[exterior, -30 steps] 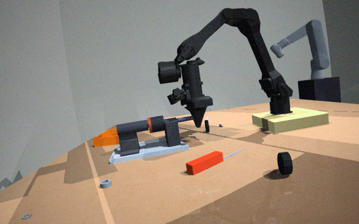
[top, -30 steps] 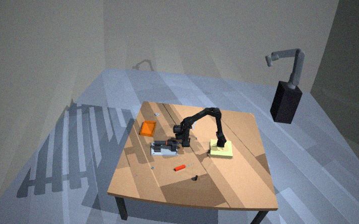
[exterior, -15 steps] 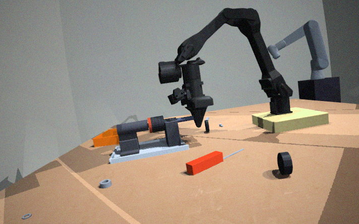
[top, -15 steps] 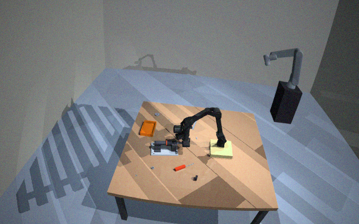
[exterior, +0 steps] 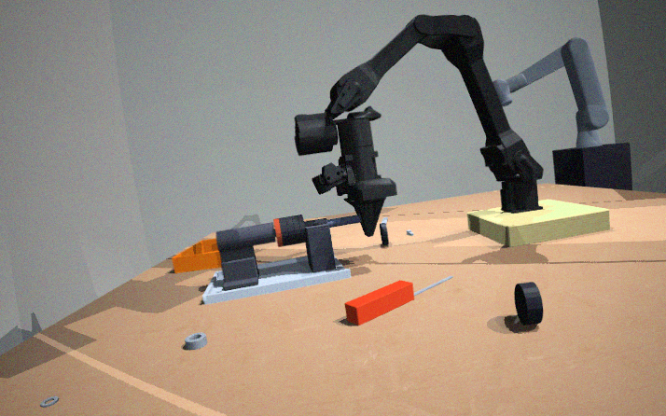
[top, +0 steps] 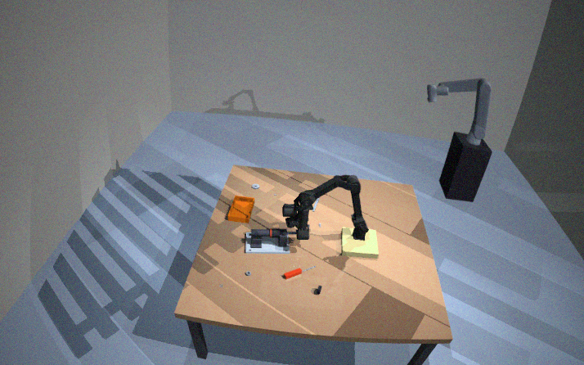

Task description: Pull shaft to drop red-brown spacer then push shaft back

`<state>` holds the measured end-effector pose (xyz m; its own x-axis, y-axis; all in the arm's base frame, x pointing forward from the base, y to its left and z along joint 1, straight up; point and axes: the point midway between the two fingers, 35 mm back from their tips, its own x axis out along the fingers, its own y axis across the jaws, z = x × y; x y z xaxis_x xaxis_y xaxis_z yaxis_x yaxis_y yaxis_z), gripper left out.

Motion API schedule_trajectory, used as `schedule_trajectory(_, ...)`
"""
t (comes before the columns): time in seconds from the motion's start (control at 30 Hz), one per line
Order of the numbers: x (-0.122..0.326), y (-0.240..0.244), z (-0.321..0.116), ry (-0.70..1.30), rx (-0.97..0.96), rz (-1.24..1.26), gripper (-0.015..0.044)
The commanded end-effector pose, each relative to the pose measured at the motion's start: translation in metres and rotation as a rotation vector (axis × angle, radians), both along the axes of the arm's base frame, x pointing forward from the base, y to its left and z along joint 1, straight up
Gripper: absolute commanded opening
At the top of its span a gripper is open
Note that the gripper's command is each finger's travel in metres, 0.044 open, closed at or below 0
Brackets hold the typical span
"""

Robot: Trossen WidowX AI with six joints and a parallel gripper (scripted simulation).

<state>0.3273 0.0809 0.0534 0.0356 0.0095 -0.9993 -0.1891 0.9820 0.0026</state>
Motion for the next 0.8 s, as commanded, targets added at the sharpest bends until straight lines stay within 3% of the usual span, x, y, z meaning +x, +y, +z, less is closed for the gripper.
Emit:
schedule_trajectory(0.0, -0.0013, -0.0003, 0.0, 0.003, -0.001, -0.001, 0.0)
schedule_trajectory(0.77, -0.0034, -0.0007, -0.0001, 0.003, -0.002, -0.001, 0.0)
